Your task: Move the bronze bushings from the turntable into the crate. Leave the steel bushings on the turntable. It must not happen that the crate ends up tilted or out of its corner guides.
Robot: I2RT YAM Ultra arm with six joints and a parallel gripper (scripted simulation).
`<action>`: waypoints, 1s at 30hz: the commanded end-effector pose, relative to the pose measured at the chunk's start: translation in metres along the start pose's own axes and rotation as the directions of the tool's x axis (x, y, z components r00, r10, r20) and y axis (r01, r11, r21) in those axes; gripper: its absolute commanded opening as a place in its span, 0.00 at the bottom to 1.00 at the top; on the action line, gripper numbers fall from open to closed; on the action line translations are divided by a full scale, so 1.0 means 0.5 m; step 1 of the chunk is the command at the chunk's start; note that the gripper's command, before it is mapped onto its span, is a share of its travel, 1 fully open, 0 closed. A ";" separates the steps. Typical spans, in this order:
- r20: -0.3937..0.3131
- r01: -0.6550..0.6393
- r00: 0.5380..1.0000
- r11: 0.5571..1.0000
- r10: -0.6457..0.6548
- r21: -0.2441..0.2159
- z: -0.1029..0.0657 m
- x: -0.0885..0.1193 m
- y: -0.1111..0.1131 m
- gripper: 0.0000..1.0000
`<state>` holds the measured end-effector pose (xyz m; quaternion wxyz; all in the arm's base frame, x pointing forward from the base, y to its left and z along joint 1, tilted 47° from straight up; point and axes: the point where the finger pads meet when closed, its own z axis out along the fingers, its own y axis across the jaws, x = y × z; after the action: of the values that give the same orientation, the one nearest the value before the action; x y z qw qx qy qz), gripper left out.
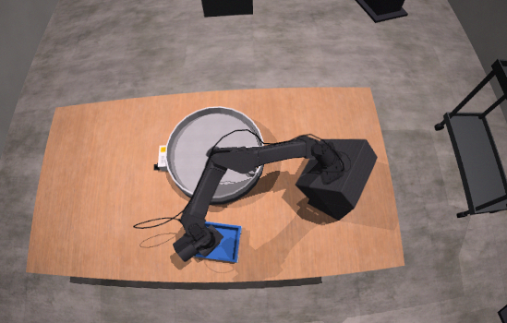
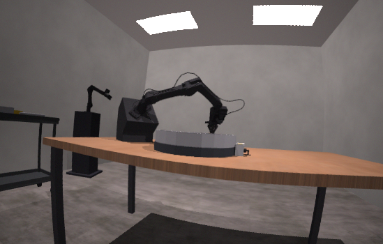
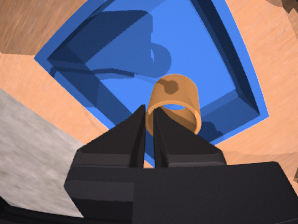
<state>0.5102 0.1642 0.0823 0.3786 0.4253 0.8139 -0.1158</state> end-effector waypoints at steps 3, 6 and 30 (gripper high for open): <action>0.002 -0.010 1.000 0.998 0.010 -0.063 -0.047 0.000 0.034 0.00; 0.002 -0.009 1.000 0.998 0.009 -0.063 -0.046 0.000 0.034 0.00; 0.003 -0.004 1.000 0.998 0.004 -0.057 -0.052 -0.009 0.031 0.00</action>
<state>0.5124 0.1657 0.0828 0.3795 0.4248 0.8140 -0.1137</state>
